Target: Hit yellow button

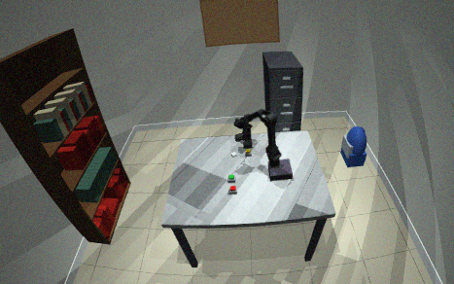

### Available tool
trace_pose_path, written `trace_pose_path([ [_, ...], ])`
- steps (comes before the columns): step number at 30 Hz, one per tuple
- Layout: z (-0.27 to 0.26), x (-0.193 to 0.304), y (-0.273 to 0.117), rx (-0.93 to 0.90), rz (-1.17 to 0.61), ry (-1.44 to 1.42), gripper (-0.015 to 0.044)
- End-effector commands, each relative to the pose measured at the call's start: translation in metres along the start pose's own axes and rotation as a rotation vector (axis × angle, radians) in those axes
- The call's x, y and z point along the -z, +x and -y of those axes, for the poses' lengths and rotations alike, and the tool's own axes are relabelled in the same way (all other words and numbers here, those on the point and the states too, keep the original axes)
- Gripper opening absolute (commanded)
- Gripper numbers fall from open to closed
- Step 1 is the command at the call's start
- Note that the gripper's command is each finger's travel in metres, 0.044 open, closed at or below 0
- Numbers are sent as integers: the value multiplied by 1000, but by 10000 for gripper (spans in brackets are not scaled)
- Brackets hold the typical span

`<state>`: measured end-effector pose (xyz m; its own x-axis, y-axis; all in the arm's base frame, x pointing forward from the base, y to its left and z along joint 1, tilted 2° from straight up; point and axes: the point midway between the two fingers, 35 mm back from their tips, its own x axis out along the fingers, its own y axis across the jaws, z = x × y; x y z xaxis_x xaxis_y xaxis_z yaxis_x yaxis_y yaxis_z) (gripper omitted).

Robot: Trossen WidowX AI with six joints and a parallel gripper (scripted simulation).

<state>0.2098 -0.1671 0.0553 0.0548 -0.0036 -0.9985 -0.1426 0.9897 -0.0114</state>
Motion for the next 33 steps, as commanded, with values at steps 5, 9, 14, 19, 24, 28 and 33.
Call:
trace_pose_path([
  [5,0,0,13,-3,2,2,20],
  [9,0,0,20,-3,2,2,20],
  [14,-1,0,27,-3,2,2,20],
  [19,-1,0,31,-3,2,2,20],
  [24,-1,0,31,-3,2,2,20],
  [28,-1,0,31,-3,2,2,20],
  [33,-1,0,31,-3,2,2,20],
])
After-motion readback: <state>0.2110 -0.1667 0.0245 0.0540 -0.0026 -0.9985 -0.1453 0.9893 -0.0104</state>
